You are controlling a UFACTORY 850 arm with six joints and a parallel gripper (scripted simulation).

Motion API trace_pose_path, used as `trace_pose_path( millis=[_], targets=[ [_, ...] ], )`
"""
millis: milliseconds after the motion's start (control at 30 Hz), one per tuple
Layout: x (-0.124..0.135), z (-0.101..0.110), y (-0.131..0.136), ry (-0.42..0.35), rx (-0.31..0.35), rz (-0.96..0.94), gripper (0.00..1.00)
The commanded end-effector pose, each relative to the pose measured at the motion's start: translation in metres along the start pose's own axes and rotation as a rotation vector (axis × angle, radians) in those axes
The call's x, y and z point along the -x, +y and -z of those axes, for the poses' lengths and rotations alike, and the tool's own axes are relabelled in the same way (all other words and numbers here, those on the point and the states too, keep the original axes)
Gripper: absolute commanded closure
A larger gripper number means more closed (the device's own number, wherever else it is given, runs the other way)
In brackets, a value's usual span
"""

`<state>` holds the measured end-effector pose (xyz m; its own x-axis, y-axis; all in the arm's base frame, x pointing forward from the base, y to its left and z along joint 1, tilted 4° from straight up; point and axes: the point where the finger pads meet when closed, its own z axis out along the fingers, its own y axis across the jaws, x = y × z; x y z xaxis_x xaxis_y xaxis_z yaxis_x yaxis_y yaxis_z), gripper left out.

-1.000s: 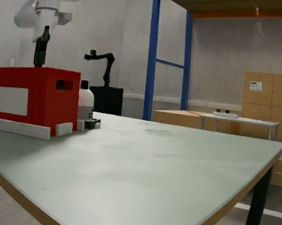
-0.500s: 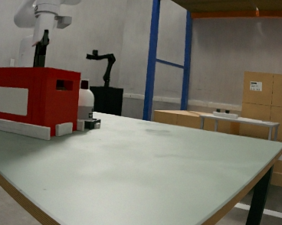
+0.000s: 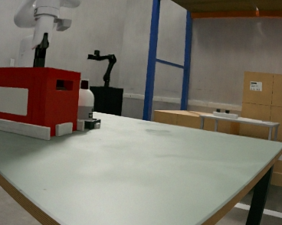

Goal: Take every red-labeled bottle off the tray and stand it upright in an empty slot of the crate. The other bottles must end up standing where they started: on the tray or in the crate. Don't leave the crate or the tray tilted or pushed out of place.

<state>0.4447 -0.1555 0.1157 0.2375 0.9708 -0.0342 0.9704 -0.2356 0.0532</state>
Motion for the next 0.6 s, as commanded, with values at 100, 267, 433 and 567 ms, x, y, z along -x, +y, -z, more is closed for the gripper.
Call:
trace_pose_path(
  millis=[100, 267, 433, 567],
  targets=[
    [0.0001, -0.0028, 0.0008, 0.000, 0.002, 0.000, 1.00],
    [0.0001, -0.0054, 0.0008, 0.000, 0.002, 0.000, 1.00],
    [0.0001, -0.0075, 0.0008, 0.000, 0.002, 0.000, 1.00],
    [0.0001, -0.0090, 0.0008, 0.000, 0.002, 0.000, 1.00]
  ],
)
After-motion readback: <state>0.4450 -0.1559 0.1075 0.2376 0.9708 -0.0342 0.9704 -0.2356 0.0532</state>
